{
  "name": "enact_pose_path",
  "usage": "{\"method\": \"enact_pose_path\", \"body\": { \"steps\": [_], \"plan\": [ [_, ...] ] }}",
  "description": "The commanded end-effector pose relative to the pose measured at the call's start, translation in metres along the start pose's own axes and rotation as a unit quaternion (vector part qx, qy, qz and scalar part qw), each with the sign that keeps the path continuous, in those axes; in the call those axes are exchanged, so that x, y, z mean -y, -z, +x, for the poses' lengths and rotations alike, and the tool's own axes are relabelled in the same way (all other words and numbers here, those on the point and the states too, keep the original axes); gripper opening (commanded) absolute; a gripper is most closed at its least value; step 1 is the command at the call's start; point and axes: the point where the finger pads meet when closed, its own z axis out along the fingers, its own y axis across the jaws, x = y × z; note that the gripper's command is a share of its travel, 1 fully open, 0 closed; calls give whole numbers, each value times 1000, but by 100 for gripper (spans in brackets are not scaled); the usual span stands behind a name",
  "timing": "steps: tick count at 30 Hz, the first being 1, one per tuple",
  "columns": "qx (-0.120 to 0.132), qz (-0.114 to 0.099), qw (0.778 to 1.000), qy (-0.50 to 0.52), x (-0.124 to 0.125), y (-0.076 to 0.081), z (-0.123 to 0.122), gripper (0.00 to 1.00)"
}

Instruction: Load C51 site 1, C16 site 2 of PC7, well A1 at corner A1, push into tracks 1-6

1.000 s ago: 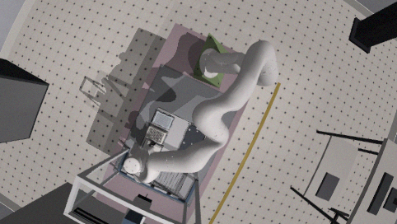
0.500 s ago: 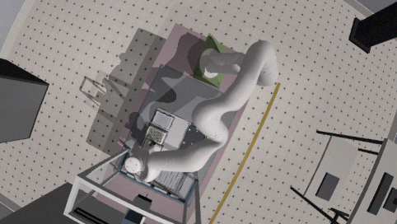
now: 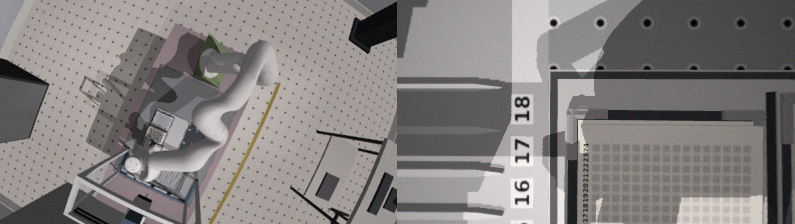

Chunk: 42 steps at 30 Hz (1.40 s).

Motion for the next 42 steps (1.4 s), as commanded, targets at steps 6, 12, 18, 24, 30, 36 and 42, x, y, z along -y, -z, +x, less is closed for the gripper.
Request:
{"method": "enact_pose_path", "body": {
  "steps": [6,12,18,24,30,36,42],
  "plan": [
    [0,1,1000,0,1,2,0,0],
    [0,1,1000,0,1,2,0,0],
    [0,1,1000,0,1,2,0,0],
    [0,1,1000,0,1,2,0,0],
    [0,1,1000,0,1,2,0,0],
    [0,1,1000,0,1,2,0,0],
    [0,1,1000,0,1,2,0,0]
  ]
}}
